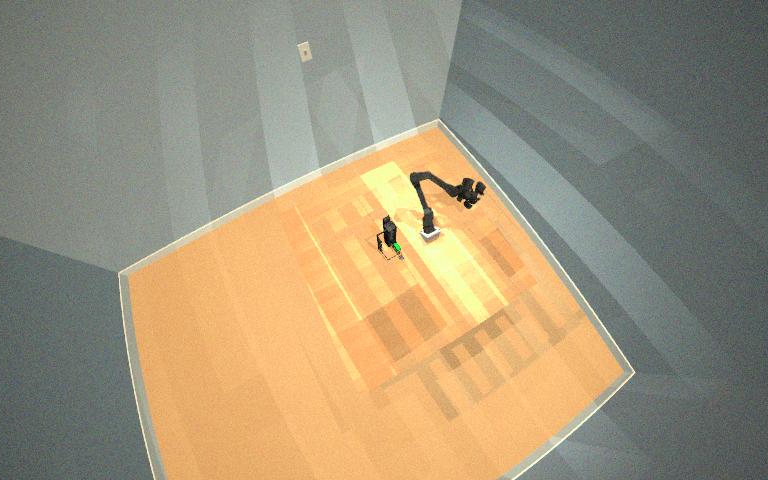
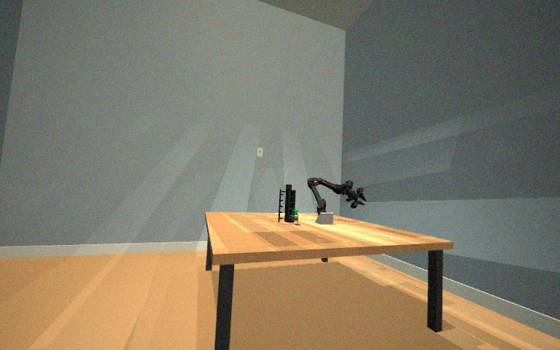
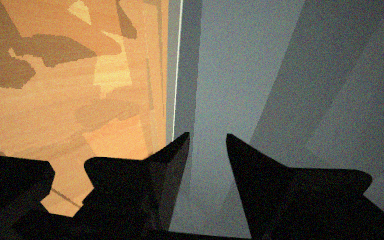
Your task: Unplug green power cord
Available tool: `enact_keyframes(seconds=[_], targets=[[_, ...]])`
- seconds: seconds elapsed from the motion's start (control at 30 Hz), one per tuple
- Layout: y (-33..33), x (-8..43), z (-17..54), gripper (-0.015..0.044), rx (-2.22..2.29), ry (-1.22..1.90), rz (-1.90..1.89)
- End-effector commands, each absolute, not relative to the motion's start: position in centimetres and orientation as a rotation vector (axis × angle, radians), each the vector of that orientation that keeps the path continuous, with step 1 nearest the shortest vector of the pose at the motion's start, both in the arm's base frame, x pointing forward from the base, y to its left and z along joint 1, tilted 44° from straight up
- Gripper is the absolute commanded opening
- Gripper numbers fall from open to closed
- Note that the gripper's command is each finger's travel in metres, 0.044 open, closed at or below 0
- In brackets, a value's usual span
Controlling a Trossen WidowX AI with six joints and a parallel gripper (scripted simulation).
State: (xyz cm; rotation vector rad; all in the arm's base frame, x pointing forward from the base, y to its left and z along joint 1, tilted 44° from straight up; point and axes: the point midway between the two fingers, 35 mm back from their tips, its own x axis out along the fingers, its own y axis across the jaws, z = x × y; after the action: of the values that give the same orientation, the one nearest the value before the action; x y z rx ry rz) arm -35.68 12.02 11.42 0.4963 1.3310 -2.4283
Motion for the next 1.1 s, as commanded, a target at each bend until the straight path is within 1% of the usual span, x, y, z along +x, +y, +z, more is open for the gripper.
enact_keyframes(seconds=[0.0,0.13,0.23,0.47,0.57,0.8,1.07], targets=[[19.0,-32.9,9.3,0.0160,0.839,1.196,-2.585],[24.1,-29.1,7.5,0.0160,1.138,1.038,-2.695],[27.4,-25.7,6.1,0.0160,1.316,0.978,-2.738],[32.0,-17.8,3.6,0.0160,1.749,0.624,-2.811],[33.5,-13.3,2.7,0.0160,1.917,0.409,-2.853],[34.1,-3.1,0.8,0.0160,2.302,-0.150,-2.808],[29.8,9.6,-0.7,0.0160,2.684,-1.022,-2.460]])
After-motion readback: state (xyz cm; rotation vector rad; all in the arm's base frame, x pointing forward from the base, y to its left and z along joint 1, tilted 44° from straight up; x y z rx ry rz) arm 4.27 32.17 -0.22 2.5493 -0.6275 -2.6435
